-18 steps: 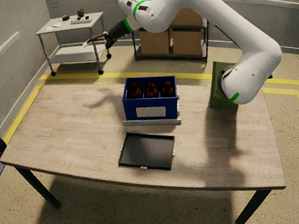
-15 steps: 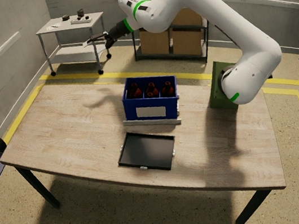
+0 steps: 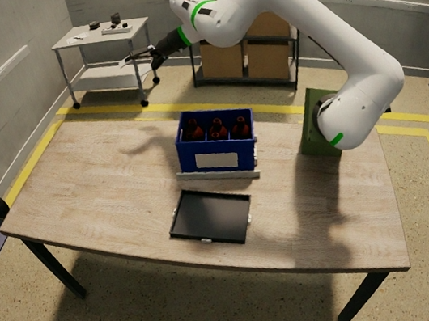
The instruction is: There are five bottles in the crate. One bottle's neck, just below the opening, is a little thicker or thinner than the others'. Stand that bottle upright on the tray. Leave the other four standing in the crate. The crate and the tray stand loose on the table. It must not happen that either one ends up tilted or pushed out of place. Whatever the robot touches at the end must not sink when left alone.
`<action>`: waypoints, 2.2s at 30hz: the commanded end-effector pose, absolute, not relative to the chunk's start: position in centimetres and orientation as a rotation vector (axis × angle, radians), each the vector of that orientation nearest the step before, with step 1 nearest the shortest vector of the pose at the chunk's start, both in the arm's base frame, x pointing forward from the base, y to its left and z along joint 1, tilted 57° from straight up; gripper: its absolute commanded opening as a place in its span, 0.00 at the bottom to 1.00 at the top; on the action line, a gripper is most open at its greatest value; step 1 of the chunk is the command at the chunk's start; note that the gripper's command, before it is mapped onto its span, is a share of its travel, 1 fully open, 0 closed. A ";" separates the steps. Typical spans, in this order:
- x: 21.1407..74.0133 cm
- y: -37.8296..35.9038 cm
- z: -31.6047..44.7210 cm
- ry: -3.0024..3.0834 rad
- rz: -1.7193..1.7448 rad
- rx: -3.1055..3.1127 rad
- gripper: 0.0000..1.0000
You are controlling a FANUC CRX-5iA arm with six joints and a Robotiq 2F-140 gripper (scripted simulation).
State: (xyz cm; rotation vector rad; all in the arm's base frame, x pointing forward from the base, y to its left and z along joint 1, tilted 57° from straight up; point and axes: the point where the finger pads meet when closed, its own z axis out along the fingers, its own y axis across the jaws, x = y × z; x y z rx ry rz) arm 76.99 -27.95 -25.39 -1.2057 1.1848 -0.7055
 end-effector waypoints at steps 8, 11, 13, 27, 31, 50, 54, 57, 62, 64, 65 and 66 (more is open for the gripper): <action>70.8 -24.9 -23.2 1.148 -0.555 -1.356 1.00; 68.6 -23.9 -22.5 1.134 -0.500 -1.408 1.00; 67.2 -23.1 -22.0 1.123 -0.463 -1.442 1.00; 57.3 -18.0 -18.5 1.035 -0.198 -1.664 1.00; 54.2 -16.4 -17.4 1.004 -0.115 -1.728 1.00; 41.3 -9.9 -12.9 0.851 0.250 -1.971 1.00; 40.6 -9.6 -12.7 0.842 0.268 -1.982 1.00; 40.6 -9.6 -12.7 0.842 0.268 -1.982 0.10; 40.6 -9.6 -12.7 0.842 0.268 -1.982 0.10; 40.6 -9.6 -12.7 0.842 0.268 -1.982 0.10; 40.6 -9.6 -12.7 0.842 0.268 -1.982 0.10; 40.6 -9.6 -12.7 0.842 0.268 -1.982 0.10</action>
